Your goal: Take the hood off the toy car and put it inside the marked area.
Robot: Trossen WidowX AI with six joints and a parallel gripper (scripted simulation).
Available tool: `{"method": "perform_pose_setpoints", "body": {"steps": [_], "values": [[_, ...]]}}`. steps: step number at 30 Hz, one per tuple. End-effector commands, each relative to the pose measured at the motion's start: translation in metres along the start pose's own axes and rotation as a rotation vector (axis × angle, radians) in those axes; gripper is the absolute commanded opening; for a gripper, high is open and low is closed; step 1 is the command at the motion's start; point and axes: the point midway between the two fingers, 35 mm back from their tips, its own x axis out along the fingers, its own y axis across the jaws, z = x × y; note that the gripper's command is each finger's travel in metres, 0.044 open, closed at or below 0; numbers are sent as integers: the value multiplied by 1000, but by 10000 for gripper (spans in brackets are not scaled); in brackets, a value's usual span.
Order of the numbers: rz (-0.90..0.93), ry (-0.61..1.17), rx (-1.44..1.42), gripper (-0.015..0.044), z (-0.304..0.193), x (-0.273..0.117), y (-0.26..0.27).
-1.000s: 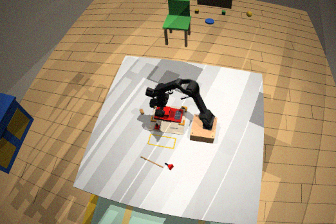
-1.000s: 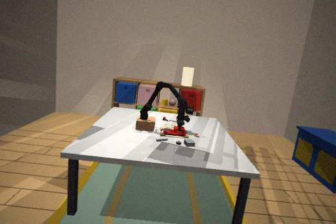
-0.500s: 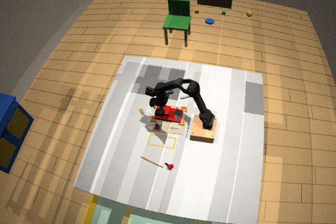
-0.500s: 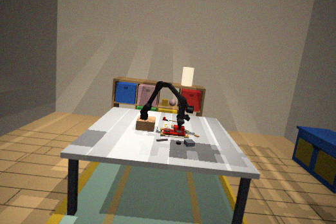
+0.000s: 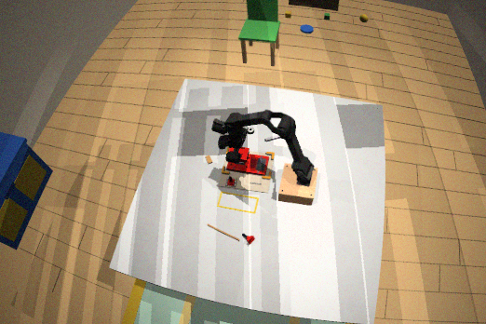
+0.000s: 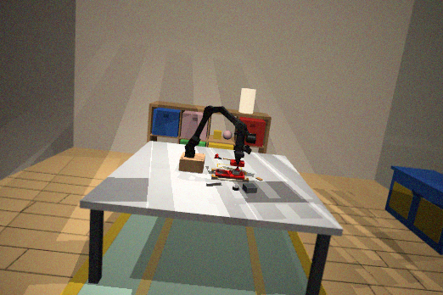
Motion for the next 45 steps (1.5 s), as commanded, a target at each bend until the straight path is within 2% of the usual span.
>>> {"method": "perform_pose_setpoints", "body": {"steps": [1, 21, 45], "values": [[-3, -1, -4, 0, 2, 1, 17], [7, -6, -2, 0, -3, -4, 117], [20, -3, 1, 0, -38, -10, 215]]}}
